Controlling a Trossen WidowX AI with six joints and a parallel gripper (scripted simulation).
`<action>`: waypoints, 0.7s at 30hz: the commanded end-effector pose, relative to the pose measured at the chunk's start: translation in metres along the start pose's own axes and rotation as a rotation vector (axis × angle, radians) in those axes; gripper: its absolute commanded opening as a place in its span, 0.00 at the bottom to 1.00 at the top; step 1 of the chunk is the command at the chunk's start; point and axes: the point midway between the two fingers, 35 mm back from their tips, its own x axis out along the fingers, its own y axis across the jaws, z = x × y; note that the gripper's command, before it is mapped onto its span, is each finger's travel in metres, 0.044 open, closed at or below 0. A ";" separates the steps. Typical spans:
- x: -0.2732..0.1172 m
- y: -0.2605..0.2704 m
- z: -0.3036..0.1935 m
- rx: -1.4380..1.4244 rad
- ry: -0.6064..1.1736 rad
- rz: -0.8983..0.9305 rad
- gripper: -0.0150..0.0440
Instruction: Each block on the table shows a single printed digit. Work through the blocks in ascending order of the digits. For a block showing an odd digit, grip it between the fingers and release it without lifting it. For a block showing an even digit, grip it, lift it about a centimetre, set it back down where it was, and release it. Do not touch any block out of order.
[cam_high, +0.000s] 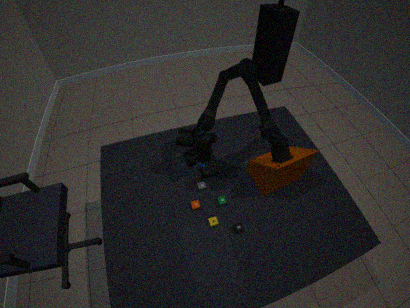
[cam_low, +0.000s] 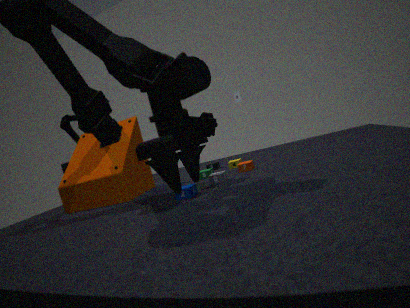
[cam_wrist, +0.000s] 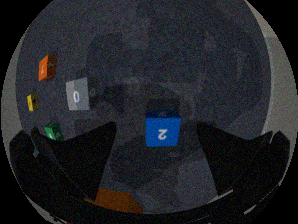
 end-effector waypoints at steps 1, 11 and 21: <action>0.007 0.003 -0.004 -0.012 0.011 0.008 0.93; 0.008 0.003 -0.004 -0.012 0.011 0.008 0.53; 0.008 0.003 -0.004 -0.012 0.011 0.008 0.46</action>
